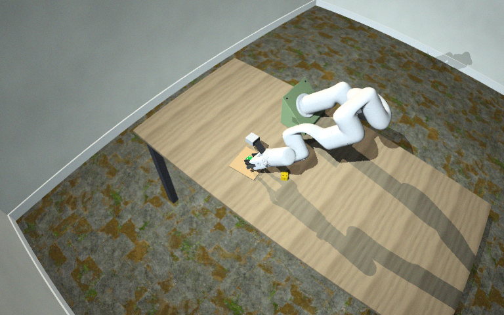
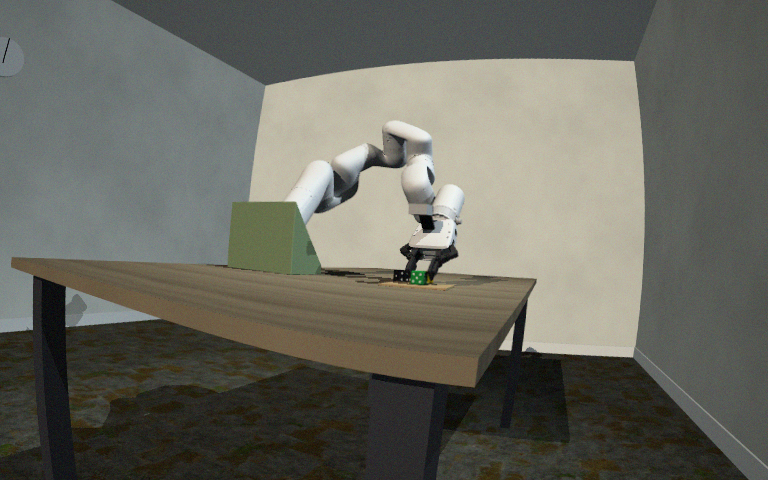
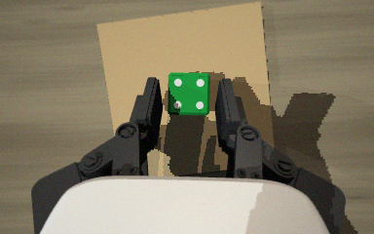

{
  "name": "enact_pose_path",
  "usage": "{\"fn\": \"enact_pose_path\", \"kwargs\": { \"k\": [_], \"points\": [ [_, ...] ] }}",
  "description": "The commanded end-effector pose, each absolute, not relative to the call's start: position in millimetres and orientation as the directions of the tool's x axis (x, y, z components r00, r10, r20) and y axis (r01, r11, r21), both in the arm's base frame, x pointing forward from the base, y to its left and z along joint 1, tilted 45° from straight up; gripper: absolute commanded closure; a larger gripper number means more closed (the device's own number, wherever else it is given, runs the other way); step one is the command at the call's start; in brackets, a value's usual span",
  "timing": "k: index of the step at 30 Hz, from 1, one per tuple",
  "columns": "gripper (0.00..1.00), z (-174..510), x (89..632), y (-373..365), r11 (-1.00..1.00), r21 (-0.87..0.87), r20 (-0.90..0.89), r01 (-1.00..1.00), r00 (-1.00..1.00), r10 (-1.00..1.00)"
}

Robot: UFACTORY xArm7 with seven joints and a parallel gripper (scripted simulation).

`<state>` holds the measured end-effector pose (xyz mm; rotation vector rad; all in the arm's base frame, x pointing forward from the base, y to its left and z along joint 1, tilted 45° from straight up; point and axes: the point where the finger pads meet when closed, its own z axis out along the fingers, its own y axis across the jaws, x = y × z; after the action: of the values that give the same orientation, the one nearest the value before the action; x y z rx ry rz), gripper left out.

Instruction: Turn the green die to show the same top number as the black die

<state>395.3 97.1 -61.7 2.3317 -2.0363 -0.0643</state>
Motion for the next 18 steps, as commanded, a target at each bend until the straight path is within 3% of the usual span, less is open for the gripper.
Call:
{"fn": "enact_pose_path", "kwargs": {
  "k": [1,18],
  "points": [
    [0.53,-63.5,396.3,98.2,-0.131,0.058,-0.001,-0.99,0.131,-0.991],
    [0.53,-66.7,395.7,101.3,-0.131,0.058,-0.001,-0.99,0.131,-0.991]
  ]
}}
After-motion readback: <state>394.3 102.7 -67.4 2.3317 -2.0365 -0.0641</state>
